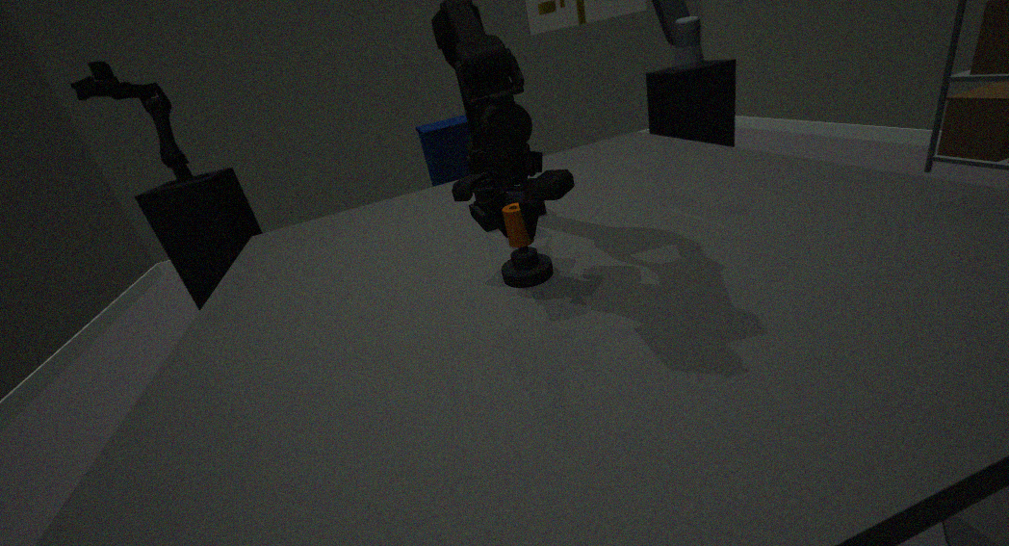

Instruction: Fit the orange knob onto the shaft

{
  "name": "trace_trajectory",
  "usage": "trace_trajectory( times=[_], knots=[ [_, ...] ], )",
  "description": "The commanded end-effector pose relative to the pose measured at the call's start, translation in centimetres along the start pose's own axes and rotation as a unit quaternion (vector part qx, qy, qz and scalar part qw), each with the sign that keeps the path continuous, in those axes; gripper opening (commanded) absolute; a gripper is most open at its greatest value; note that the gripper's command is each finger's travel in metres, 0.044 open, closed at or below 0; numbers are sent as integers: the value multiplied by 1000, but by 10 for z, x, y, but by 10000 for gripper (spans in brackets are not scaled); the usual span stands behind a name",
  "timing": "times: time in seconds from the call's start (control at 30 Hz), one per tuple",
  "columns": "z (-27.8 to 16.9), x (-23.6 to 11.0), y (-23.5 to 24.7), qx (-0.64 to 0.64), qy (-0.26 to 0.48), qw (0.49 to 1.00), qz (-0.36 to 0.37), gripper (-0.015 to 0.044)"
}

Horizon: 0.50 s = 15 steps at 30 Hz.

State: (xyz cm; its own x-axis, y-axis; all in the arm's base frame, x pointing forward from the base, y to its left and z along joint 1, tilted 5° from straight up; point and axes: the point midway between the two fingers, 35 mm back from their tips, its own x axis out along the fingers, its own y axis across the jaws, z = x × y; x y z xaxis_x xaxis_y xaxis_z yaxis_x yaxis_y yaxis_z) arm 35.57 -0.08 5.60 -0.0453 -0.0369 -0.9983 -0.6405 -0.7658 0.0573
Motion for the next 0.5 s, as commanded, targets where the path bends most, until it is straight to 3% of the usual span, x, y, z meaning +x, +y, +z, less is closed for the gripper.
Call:
trace_trajectory(
  times=[0.0,0.47],
  knots=[
    [-2,1,0,-2,3,1000,0,0],
    [2,2,2,-2,3,1000,0,0]
  ],
)
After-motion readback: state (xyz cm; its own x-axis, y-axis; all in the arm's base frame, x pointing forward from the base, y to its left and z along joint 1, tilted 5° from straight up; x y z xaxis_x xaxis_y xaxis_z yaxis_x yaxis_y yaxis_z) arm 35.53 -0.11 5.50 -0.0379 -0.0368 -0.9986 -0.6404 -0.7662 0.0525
